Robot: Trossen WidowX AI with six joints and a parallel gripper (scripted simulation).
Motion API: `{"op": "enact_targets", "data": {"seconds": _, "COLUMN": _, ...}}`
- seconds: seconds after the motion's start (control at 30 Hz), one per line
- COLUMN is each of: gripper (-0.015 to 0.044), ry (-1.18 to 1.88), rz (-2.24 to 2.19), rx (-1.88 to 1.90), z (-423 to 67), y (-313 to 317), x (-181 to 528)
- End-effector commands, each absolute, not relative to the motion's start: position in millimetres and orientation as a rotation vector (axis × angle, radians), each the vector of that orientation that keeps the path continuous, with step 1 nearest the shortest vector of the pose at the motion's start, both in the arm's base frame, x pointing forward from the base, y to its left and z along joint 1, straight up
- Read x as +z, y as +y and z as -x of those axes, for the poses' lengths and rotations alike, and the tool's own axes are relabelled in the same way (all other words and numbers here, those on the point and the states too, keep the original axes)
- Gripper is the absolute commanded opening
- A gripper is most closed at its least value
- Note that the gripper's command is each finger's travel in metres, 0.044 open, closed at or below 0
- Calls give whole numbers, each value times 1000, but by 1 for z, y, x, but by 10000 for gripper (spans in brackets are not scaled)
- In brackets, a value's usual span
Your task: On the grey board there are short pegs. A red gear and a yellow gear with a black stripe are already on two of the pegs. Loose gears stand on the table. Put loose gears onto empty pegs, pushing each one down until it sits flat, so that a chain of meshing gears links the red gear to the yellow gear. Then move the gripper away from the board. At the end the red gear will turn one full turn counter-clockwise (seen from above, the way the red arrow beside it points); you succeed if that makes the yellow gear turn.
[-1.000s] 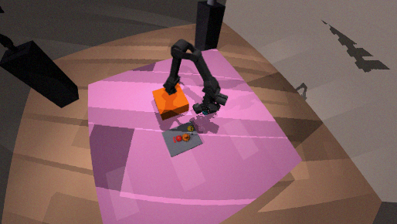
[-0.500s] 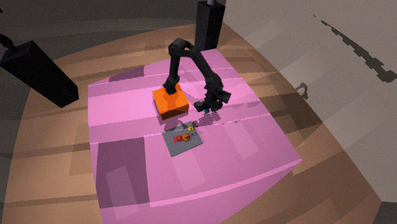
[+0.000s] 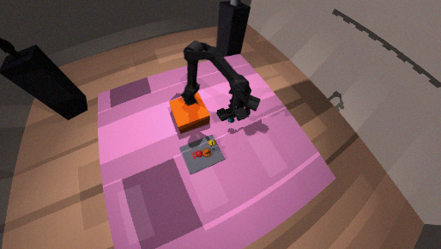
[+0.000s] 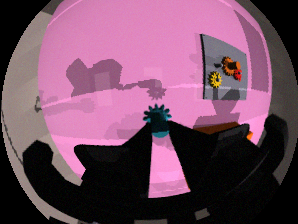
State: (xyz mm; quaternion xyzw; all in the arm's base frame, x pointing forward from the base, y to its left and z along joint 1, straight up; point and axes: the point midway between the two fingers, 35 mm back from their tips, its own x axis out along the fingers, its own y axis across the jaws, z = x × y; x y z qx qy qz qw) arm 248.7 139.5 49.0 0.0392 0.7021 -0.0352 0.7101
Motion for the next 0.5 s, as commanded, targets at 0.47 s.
{"op": "enact_targets", "data": {"seconds": 0.47, "gripper": 0, "ry": 1557, "rz": -87, "rx": -73, "z": -246, "y": 137, "x": 102}}
